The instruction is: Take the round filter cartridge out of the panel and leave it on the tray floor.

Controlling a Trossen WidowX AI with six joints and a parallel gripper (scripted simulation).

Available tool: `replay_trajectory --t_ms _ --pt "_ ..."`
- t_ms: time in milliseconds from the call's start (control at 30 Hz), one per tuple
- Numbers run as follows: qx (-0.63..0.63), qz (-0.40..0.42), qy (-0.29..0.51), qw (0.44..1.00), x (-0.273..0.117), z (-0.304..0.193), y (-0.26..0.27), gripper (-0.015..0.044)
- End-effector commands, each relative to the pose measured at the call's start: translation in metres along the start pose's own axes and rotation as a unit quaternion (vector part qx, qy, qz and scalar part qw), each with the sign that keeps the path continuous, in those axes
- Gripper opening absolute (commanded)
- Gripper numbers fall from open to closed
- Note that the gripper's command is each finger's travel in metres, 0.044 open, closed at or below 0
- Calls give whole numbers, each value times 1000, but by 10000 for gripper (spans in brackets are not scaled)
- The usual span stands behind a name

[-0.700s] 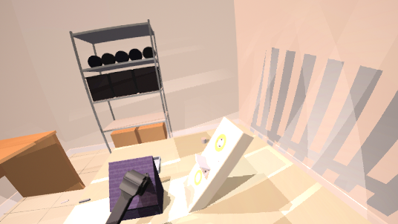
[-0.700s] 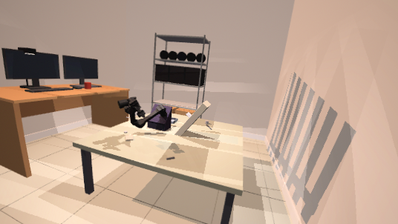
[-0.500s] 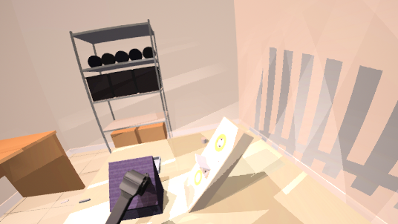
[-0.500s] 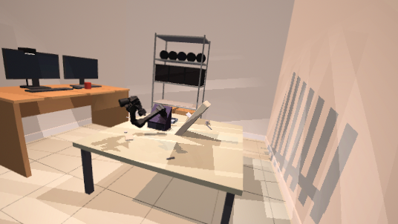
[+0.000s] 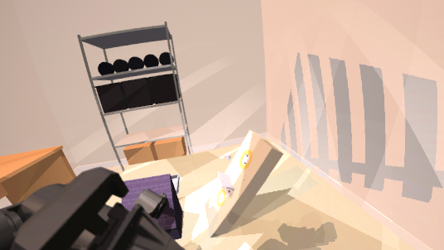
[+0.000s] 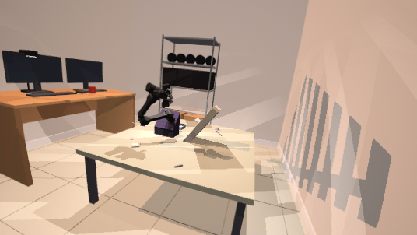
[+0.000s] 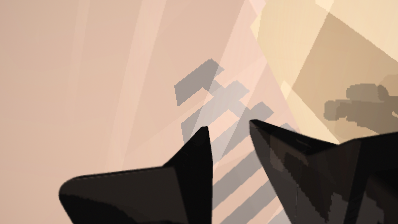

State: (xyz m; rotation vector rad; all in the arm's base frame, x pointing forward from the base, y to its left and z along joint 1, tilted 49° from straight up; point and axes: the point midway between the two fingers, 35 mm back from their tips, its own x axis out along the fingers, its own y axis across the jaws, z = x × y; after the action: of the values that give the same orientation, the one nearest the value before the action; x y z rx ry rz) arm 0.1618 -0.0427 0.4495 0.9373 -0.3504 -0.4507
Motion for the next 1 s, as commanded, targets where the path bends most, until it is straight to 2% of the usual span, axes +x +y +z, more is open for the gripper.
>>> replay_trajectory --t_ms 0,167,333,633,767,967 --pt "-59 0 21 998 13 -53 9 117" --pt "-119 -13 54 991 24 -119 5 117" --pt "-194 -41 98 975 31 -201 -20 117" --pt "-331 -114 169 922 26 -321 -117 117" --pt "-382 -149 189 893 18 -350 -166 117" --pt "-384 -151 189 891 18 -351 -169 117"
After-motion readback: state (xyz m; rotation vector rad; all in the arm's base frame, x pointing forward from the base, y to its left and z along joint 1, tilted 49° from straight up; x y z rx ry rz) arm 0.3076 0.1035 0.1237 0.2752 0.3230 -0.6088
